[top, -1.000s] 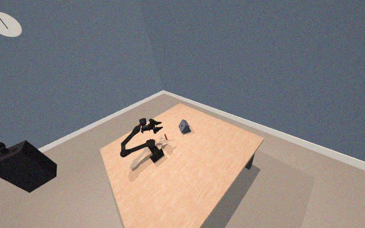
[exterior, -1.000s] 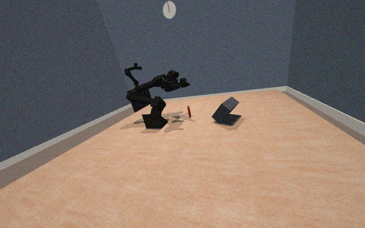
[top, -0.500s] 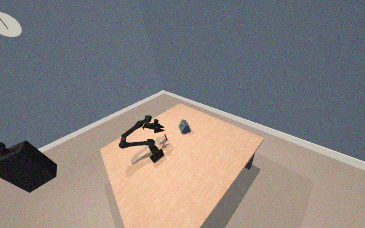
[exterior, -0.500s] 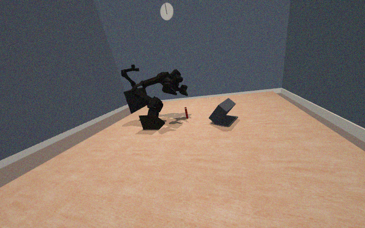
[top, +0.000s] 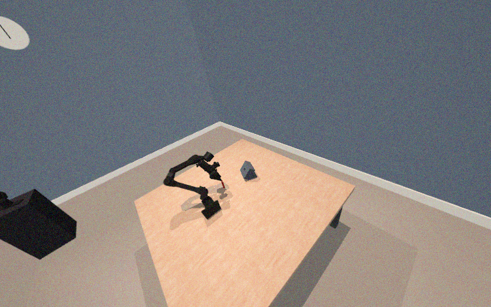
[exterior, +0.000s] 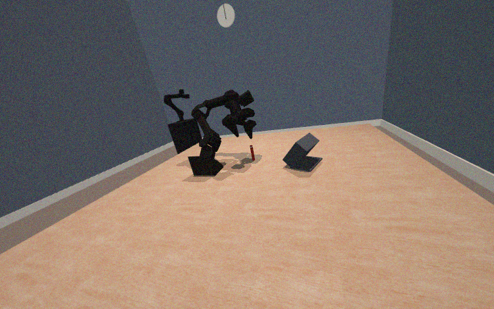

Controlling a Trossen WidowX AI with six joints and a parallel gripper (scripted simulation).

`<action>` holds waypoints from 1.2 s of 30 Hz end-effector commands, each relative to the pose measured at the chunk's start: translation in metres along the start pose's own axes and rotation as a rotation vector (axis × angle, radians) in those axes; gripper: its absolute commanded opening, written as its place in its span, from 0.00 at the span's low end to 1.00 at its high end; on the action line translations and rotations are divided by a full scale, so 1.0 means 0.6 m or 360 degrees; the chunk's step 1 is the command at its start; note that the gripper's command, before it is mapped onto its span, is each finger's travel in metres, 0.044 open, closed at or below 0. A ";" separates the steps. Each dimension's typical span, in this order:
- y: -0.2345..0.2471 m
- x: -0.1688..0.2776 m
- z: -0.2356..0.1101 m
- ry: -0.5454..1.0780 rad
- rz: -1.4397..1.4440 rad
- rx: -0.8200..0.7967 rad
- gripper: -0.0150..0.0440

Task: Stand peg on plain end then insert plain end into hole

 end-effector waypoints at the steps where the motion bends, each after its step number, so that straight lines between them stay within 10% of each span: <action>1: 0.007 0.001 0.004 0.0212 -0.0018 -0.0084 1.00; 17: 0.030 -0.031 0.011 0.0819 0.0127 -0.0625 1.00; 36: 0.044 -0.019 0.037 0.0806 0.0009 -0.0689 1.00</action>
Point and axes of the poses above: the point midway between the two fingers, 35 mm back from their tips, its own z axis out along the fingers, its own y axis across the jaws, x = y × z, the point moved 1 cm from there along -z, back along the fingers, and after that the axes turned 2 degrees about -z, right-handed, at the moved point
